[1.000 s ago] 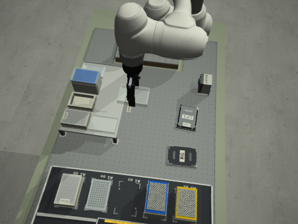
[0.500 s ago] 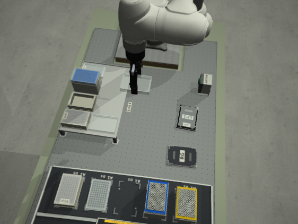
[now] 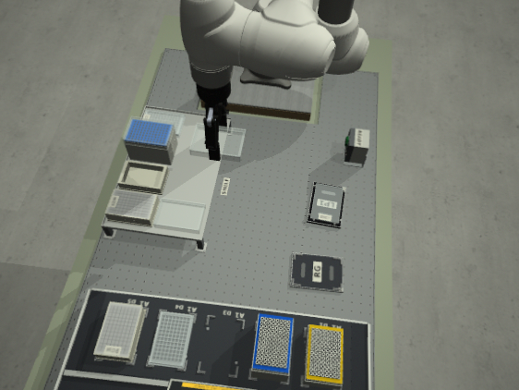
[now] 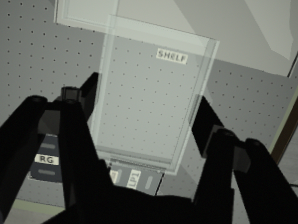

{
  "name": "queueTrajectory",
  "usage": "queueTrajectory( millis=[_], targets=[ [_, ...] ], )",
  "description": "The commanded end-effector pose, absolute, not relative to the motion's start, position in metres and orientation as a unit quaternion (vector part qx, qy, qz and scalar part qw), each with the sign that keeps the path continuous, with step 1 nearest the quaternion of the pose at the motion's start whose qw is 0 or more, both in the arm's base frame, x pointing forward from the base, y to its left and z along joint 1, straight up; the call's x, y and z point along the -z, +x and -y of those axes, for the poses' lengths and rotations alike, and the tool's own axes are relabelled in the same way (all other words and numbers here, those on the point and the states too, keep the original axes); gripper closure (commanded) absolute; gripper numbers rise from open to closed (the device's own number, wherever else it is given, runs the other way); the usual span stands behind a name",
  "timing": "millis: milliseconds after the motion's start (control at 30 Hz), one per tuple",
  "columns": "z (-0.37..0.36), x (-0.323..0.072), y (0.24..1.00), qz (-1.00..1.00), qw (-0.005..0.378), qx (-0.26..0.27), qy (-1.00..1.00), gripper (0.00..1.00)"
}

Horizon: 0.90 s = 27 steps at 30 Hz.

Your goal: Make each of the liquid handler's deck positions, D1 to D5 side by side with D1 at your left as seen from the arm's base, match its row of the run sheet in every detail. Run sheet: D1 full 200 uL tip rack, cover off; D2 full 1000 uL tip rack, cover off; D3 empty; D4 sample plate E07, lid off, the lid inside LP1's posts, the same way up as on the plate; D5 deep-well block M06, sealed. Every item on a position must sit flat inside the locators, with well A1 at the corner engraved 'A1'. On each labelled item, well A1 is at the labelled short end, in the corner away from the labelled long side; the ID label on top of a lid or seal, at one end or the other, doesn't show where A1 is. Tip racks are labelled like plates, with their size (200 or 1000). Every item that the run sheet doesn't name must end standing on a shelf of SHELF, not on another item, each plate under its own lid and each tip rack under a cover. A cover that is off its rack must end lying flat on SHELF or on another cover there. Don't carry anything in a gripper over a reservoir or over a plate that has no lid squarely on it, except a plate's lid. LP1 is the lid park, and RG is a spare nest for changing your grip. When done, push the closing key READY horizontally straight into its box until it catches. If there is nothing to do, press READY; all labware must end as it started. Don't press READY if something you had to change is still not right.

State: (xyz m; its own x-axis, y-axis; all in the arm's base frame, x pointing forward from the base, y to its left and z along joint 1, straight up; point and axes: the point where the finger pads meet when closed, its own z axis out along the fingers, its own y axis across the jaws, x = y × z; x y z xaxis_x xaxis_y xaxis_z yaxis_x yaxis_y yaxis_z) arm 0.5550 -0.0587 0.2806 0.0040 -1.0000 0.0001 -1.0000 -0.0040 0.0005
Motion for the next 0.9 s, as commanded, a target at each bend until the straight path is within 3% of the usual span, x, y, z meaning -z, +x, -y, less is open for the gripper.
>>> queueTrajectory(
  millis=[0, 633, 867],
  targets=[
    [0.074, -0.281, 0.556, 0.706, 0.000, 0.000, 0.709, 0.90],
    [0.159, -0.281, 0.557, 0.706, 0.000, 0.000, 0.709, 0.90],
    [0.159, -0.281, 0.557, 0.706, 0.000, 0.000, 0.709, 0.90]
  ],
)
